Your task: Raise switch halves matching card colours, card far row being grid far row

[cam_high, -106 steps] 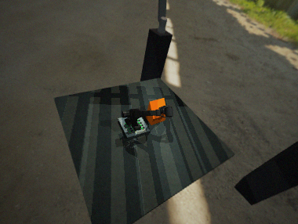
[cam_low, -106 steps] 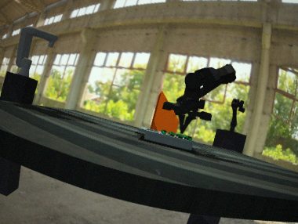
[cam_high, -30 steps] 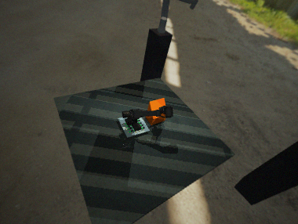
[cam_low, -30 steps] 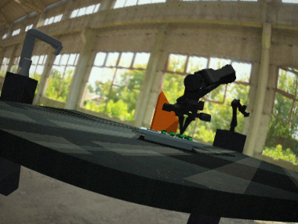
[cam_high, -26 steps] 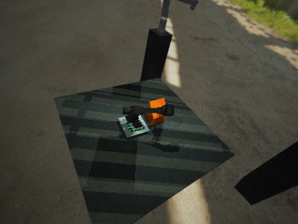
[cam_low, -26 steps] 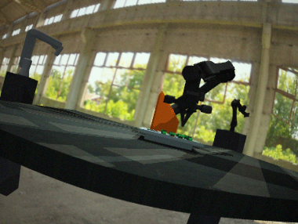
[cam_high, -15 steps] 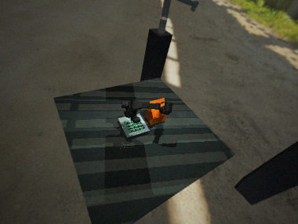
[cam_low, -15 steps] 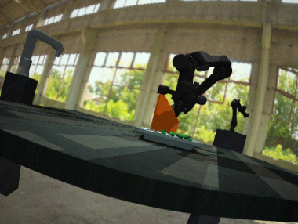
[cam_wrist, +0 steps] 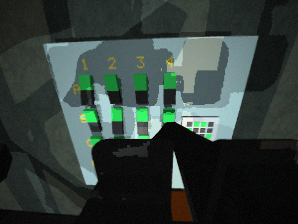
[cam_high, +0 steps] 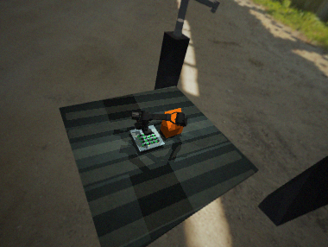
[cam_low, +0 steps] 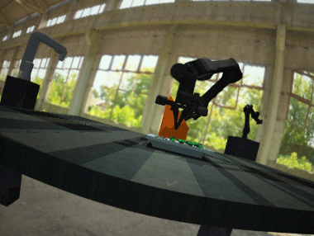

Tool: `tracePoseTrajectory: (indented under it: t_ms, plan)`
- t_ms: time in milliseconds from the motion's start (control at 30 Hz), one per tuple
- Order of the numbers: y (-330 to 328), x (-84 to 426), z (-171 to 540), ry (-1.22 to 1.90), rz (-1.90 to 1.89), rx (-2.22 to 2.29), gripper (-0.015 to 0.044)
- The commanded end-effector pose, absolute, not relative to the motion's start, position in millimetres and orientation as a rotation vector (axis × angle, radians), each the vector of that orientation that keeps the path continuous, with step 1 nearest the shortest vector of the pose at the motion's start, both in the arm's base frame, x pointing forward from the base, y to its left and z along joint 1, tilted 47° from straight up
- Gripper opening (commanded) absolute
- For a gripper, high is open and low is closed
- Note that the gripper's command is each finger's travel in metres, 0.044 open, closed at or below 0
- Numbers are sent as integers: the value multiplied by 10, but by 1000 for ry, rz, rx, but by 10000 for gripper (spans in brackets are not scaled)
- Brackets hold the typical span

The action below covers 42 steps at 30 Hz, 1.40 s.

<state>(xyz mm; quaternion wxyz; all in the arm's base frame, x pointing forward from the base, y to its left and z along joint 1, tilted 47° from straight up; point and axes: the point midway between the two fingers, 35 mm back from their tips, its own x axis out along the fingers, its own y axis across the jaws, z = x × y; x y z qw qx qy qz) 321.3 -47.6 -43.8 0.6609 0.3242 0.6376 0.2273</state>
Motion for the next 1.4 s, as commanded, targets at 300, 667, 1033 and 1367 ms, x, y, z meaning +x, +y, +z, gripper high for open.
tracePoseTrajectory:
  t_ms: [300,667,1033,1367]
  plan:
    - [-374,3210,-559,1443,510,747,0]
    - [-290,3223,-639,1443,510,748,0]
    - [-290,3223,-639,1443,510,748,0]
    - [-290,3223,-639,1443,510,748,0]
